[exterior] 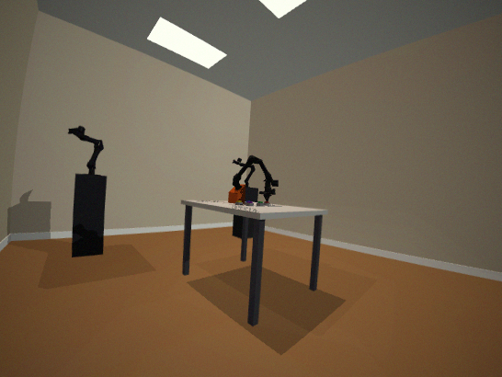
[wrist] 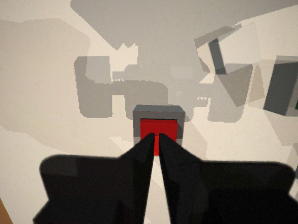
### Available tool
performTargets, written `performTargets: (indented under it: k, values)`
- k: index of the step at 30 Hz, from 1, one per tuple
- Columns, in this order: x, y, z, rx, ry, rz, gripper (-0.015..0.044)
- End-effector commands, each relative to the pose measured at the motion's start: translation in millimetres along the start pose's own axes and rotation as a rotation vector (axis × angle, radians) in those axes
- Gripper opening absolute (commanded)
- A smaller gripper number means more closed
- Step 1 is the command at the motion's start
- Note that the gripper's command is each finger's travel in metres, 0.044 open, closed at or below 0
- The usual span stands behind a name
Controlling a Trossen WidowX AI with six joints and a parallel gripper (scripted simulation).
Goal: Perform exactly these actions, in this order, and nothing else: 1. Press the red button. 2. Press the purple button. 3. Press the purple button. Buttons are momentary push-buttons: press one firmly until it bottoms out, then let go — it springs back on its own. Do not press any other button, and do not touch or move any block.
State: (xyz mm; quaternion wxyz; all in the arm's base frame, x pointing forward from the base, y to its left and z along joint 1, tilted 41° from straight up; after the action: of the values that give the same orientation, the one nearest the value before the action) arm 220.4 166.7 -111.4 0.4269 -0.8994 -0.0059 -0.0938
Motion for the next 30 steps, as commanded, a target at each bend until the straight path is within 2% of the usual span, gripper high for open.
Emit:
performTargets:
  k: [1, 19, 23, 28, 30]
  values:
    - [-2, 5, -1, -0.011, -0.007, 0.003, 0.002]
    - [-2, 5, -1, -0.011, -0.007, 0.003, 0.002]
    - [-2, -26, 0, -0.009, -0.007, 0.004, 0.002]
    - [-2, -29, 0, -0.009, -0.007, 0.004, 0.002]
    - [-1, -42, 1, -0.008, -0.007, 0.004, 0.002]
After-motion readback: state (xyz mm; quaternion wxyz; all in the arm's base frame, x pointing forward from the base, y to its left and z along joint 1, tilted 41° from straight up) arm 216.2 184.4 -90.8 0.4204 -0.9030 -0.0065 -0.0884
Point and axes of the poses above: the point midway between the two fingers, 35 mm back from their tips, its own y axis out along the fingers, its own z axis across the jaws, x = y × z, the point moved 9 cm from there along -y, back along the fingers, and after that the axes turned 11 degrees about y, right-handed, at the moved point
